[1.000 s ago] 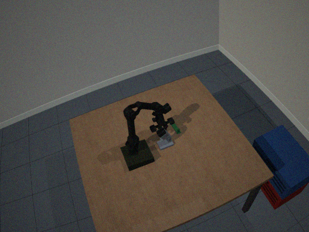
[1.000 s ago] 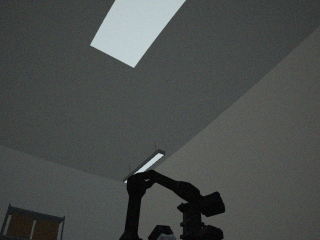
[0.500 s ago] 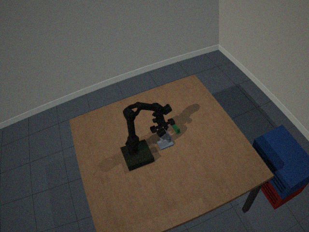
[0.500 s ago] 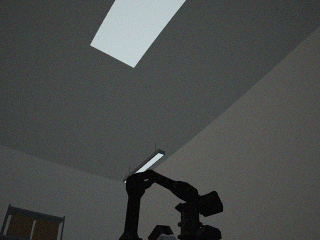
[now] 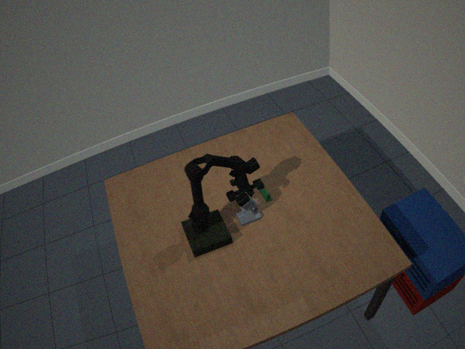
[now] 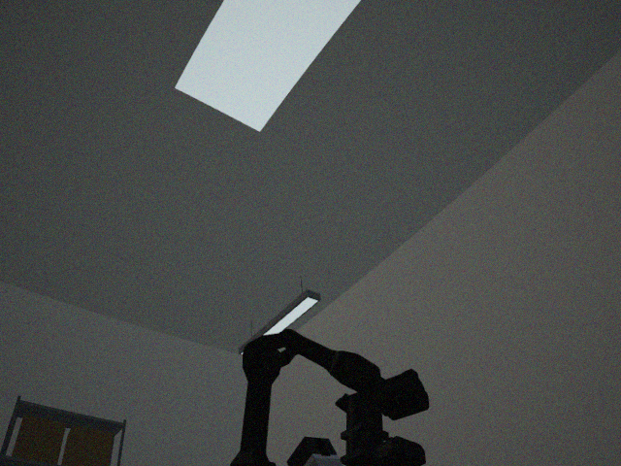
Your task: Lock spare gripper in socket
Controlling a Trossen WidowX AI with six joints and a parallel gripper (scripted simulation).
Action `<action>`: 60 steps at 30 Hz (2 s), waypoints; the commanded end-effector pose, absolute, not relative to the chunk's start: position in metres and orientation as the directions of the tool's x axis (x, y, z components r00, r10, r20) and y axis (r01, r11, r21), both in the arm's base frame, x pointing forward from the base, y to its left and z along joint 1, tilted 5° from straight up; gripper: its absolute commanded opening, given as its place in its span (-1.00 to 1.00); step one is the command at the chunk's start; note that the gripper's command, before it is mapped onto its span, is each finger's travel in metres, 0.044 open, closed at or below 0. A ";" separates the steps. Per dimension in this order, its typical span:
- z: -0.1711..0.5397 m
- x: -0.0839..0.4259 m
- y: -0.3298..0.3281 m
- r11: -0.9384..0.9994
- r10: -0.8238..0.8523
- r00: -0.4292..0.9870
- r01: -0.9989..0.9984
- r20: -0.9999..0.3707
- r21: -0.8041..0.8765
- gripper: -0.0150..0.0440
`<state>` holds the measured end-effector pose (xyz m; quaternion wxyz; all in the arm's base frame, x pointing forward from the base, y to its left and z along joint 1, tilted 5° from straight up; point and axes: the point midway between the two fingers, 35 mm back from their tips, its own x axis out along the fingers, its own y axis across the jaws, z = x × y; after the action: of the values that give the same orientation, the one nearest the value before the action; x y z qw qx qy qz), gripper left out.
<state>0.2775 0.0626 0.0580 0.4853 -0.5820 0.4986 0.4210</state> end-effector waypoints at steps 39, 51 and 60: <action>0.101 0.262 0.094 -0.054 -0.178 0.112 -0.993 -0.978 -0.104 0.19; 0.126 0.254 0.113 -0.069 -0.185 0.096 -0.994 -0.978 -0.085 0.19; 0.133 0.251 0.118 -0.079 -0.191 0.088 -0.994 -0.978 -0.074 0.45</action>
<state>0.2517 0.1187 0.1342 0.4531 -0.5845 0.5060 0.4439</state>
